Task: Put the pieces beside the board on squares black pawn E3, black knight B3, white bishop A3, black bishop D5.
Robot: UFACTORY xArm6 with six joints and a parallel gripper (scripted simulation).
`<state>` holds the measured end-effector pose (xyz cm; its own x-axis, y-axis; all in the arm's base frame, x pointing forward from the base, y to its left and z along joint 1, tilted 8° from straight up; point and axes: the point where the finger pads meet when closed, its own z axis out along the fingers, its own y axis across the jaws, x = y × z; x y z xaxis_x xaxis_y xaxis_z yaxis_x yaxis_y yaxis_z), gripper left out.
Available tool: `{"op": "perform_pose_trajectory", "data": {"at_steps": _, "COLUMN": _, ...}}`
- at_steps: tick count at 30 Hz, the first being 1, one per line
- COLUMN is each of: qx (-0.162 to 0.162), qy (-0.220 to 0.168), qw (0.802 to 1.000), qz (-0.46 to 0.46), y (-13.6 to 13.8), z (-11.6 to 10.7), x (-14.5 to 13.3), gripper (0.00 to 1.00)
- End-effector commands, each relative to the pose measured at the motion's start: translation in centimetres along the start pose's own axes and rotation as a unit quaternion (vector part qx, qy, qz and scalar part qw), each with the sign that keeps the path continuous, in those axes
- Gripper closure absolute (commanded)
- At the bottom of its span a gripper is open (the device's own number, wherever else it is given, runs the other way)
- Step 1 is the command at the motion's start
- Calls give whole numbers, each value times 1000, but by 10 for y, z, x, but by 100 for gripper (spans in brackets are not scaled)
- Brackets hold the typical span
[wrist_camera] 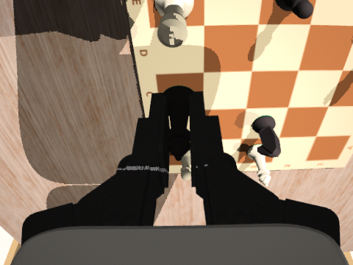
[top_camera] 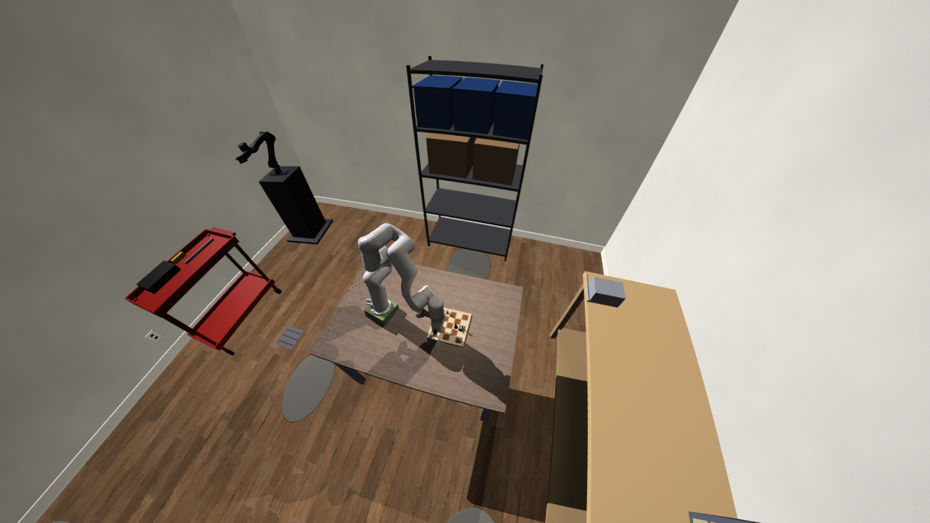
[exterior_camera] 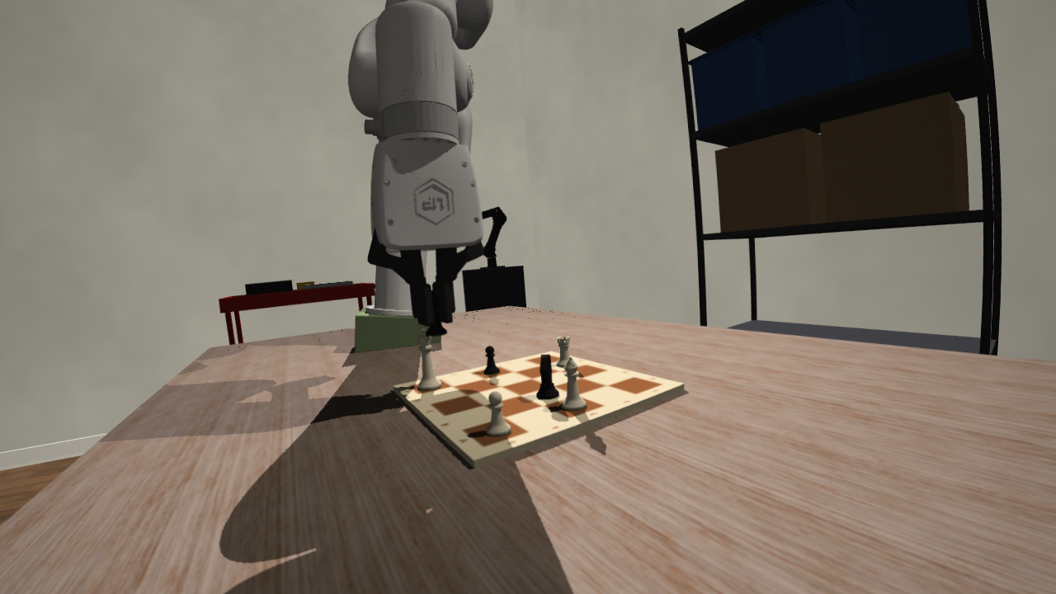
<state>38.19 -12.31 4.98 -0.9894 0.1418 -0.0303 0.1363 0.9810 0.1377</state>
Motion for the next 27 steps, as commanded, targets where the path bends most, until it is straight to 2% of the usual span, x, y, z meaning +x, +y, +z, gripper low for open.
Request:
{"op": "perform_pose_trajectory", "data": {"at_steps": 1, "qx": 0, "qy": -2, "qw": 1000, "qz": 0, "y": 0, "z": 18, "x": -2, "gripper": 100}}
{"op": "perform_pose_trajectory", "data": {"at_steps": 6, "qx": 0, "qy": -2, "qw": 1000, "qz": 0, "y": 0, "z": 40, "x": -2, "gripper": 100}}
{"op": "perform_pose_trajectory", "data": {"at_steps": 11, "qx": 0, "qy": -2, "qw": 1000, "qz": 0, "y": 0, "z": 53, "x": -2, "gripper": 100}}
{"op": "perform_pose_trajectory", "data": {"at_steps": 27, "qx": 0, "qy": -2, "qw": 1000, "qz": 0, "y": 0, "z": 56, "x": -2, "gripper": 100}}
